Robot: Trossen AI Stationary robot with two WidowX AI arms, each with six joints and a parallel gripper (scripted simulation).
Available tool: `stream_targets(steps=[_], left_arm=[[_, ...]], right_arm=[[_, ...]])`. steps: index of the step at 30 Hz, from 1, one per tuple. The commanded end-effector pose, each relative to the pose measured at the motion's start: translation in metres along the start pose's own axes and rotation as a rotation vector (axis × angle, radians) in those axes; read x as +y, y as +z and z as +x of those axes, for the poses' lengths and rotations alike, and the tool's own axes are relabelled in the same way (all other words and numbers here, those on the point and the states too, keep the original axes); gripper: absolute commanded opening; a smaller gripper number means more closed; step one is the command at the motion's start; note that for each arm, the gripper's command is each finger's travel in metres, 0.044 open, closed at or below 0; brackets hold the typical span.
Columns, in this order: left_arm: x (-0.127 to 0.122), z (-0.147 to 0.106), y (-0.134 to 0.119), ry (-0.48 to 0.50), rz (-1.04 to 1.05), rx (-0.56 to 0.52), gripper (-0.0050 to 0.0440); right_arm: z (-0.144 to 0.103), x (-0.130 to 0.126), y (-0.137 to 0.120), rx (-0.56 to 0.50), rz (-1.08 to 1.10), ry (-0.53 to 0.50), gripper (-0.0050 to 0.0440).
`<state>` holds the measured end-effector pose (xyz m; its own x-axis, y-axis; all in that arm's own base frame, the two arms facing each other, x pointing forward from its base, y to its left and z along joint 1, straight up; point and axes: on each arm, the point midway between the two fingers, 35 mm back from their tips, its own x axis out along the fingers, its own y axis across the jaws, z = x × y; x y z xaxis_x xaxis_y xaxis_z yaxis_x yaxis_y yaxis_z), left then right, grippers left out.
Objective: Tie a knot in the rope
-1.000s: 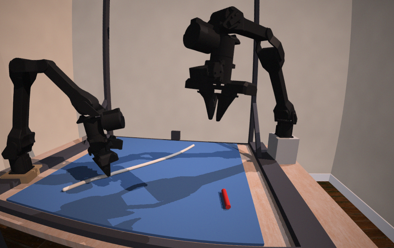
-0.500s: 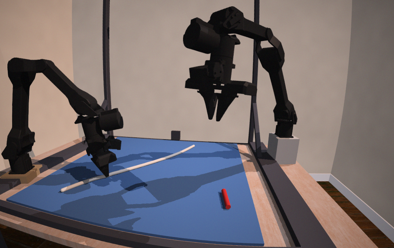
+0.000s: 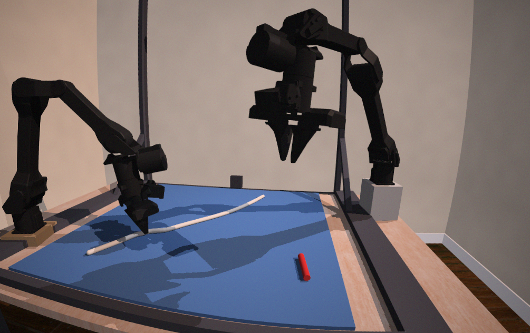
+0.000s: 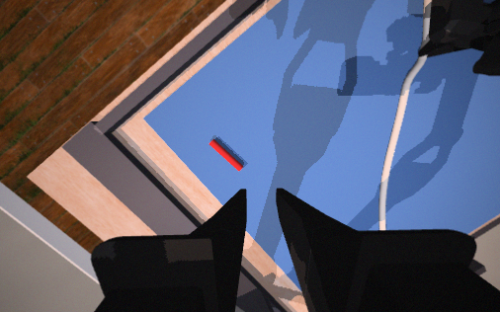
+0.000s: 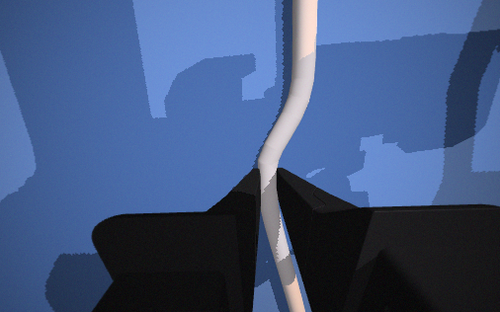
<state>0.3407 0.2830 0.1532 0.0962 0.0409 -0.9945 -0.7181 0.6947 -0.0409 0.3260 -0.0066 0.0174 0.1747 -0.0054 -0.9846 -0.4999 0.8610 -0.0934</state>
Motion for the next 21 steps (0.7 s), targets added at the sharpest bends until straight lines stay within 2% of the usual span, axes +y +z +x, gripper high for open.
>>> stream_targets(steps=[1,21], left_arm=[[-0.001,-0.017,0.002,-0.009,-0.006,-0.043,0.01],[-0.001,-0.017,0.002,-0.009,-0.006,-0.043,0.01]], right_arm=[[-0.005,0.002,0.006,-0.02,0.001,-0.007,0.0045],[-0.005,0.02,0.021,-0.026,0.002,0.005,0.0045]])
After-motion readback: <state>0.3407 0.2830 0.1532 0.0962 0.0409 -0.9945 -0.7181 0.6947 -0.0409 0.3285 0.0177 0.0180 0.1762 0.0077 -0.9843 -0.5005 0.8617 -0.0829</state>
